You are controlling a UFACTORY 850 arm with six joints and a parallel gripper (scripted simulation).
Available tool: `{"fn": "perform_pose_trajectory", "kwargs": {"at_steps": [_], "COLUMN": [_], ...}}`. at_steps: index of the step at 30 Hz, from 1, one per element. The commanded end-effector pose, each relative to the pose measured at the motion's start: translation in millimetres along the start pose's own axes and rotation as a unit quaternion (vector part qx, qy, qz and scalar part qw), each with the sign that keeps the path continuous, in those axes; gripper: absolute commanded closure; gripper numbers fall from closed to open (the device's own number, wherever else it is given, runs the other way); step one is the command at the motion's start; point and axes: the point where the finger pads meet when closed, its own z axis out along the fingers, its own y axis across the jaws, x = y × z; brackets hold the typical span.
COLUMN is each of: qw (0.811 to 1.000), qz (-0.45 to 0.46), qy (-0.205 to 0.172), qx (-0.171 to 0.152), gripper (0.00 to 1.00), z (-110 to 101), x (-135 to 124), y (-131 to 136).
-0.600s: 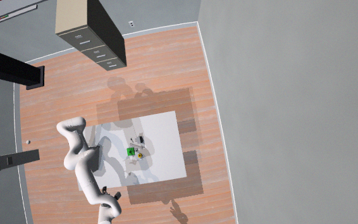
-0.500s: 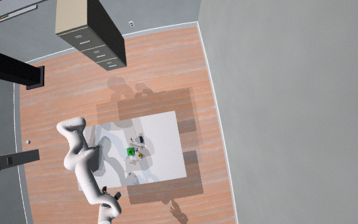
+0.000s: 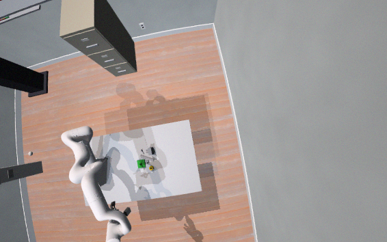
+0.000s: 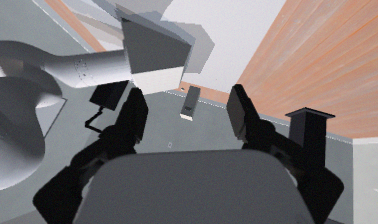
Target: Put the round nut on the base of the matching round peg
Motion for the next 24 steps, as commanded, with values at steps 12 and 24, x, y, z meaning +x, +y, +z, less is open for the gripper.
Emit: {"fn": "perform_pose_trajectory", "kwargs": {"at_steps": [12,24], "qw": [0.999,0.984], "qz": [0.007,0.07], "qy": [0.04,0.145], "qx": [-0.028,-0.081], "gripper": [0.4,0.4], "z": [12.4,57.8], "x": [76.3,204.8], "y": [-14.1,-54.4]}}
